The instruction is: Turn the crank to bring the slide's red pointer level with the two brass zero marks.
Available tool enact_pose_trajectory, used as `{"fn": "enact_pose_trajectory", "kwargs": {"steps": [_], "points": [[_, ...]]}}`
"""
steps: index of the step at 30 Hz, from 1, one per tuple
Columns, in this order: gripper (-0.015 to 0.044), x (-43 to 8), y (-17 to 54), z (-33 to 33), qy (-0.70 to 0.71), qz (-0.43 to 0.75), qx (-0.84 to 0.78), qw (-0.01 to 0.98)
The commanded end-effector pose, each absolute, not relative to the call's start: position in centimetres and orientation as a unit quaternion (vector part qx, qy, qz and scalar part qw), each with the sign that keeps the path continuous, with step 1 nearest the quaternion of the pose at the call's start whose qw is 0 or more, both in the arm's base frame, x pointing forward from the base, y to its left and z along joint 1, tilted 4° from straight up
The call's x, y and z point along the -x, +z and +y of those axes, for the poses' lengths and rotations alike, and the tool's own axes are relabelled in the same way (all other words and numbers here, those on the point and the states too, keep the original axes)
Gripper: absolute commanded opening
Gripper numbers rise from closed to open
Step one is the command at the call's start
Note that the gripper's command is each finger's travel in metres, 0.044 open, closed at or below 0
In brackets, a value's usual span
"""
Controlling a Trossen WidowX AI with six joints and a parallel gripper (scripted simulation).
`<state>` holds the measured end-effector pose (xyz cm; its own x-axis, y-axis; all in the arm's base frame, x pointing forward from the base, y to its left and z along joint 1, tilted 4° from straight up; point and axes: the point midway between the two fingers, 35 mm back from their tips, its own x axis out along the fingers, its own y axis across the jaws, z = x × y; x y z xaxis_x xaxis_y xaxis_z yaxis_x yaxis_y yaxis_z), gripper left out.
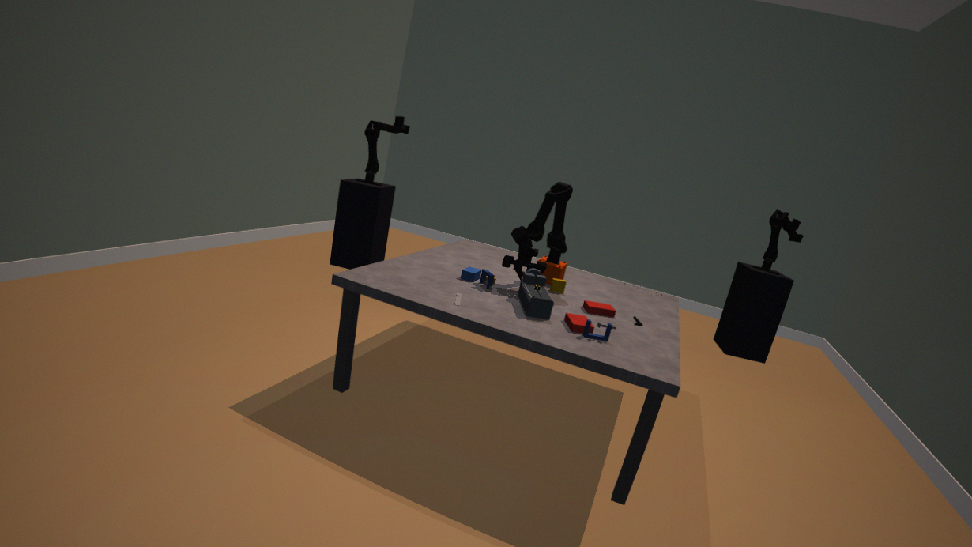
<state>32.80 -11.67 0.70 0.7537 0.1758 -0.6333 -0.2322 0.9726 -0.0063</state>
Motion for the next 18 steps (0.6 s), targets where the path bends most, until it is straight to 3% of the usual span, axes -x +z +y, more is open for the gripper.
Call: {"fn": "enact_pose_trajectory", "kwargs": {"steps": [1, 15, 18], "points": [[0.0000, -32.80, 0.57, -11.61, 0.108, 0.336, 0.041, 0.935], [0.0000, -32.79, 0.67, -11.66, 0.109, 0.334, 0.042, 0.935], [0.0079, -32.79, 0.67, -11.66, 0.109, 0.334, 0.042, 0.935]]}}
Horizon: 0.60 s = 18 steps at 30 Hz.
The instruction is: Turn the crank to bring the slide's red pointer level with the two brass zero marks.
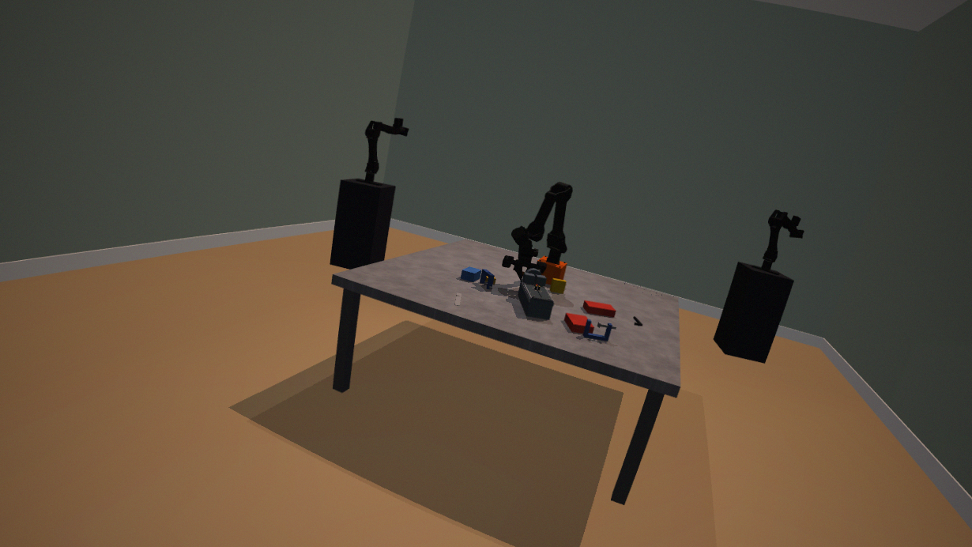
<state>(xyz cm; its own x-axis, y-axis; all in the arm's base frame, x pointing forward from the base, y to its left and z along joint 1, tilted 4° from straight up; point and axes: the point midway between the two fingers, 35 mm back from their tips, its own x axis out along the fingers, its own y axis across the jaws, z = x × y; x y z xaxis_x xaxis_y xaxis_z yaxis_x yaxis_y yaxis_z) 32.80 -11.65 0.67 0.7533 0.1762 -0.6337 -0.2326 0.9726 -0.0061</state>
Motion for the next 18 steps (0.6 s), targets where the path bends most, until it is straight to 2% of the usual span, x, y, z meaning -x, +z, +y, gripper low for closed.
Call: {"fn": "enact_pose_trajectory", "kwargs": {"steps": [1, 14, 18], "points": [[0.0105, -32.79, 0.67, -11.66, 0.109, 0.334, 0.042, 0.935], [0.0440, -32.79, 0.67, -11.66, 0.109, 0.334, 0.042, 0.935], [0.0440, -32.80, 1.54, -11.73, 0.109, 0.334, 0.042, 0.935]]}}
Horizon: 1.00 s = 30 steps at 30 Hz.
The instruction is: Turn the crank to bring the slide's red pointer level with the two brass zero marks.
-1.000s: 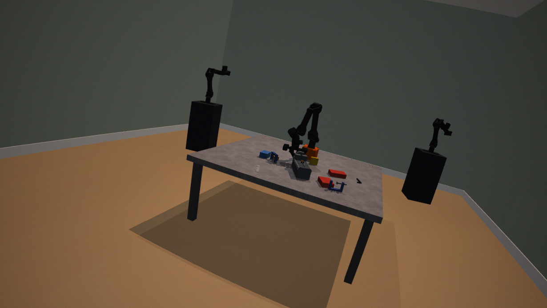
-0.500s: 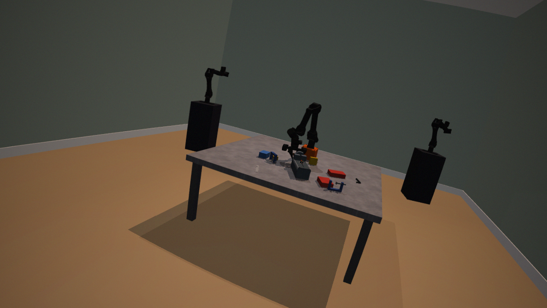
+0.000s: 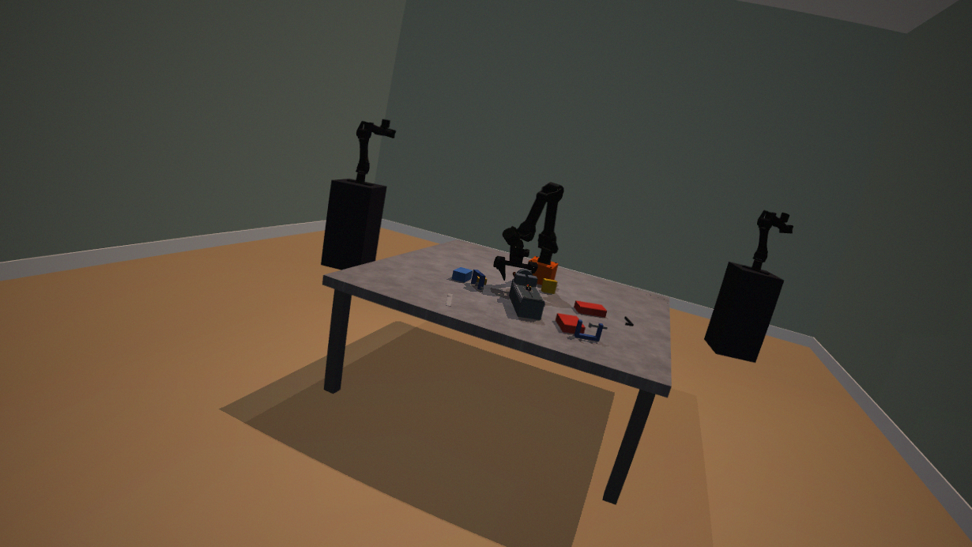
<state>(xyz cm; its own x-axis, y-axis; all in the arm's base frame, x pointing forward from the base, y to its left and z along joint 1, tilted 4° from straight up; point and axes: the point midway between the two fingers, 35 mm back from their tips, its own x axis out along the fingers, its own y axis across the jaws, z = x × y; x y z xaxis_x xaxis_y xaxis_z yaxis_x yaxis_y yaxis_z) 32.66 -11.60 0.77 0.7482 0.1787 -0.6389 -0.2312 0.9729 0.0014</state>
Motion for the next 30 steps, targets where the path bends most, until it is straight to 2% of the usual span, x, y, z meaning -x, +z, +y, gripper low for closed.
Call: {"fn": "enact_pose_trajectory", "kwargs": {"steps": [1, 15, 25, 30], "points": [[0.0440, -32.8, 1.9, -11.8, 0.109, 0.334, 0.042, 0.935], [0.0440, -32.4, 6.2, -11.9, 0.109, 0.334, 0.042, 0.935], [0.0440, -31.6, 14.4, -12.0, 0.107, 0.336, 0.040, 0.935], [0.0440, -32.0, 15.2, -12.0, 0.120, 0.340, 0.073, 0.930]]}}
